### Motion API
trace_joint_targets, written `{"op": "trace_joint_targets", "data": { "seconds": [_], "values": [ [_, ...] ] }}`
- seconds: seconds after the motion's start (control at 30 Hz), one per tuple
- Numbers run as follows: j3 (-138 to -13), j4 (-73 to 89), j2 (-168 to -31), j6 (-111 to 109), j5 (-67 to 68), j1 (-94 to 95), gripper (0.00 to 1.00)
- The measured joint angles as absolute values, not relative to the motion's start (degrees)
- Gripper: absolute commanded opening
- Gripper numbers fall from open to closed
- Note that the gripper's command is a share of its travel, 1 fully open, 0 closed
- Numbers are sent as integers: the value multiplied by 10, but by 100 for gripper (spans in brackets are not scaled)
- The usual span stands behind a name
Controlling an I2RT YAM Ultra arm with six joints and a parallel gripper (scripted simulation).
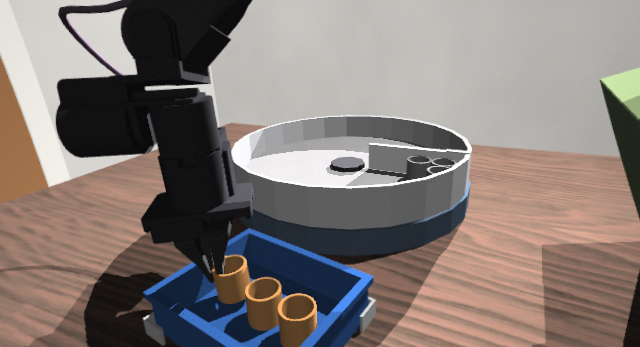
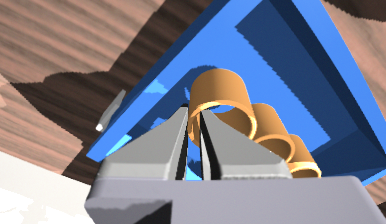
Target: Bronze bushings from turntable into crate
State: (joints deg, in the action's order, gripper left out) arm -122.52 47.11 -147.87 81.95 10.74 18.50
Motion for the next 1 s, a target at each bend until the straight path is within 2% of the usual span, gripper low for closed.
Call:
{"op": "trace_joint_targets", "data": {
  "seconds": [1.0],
  "values": [
    [-1233, 469, -1482, 819, 107, 185, 0]
  ]
}}
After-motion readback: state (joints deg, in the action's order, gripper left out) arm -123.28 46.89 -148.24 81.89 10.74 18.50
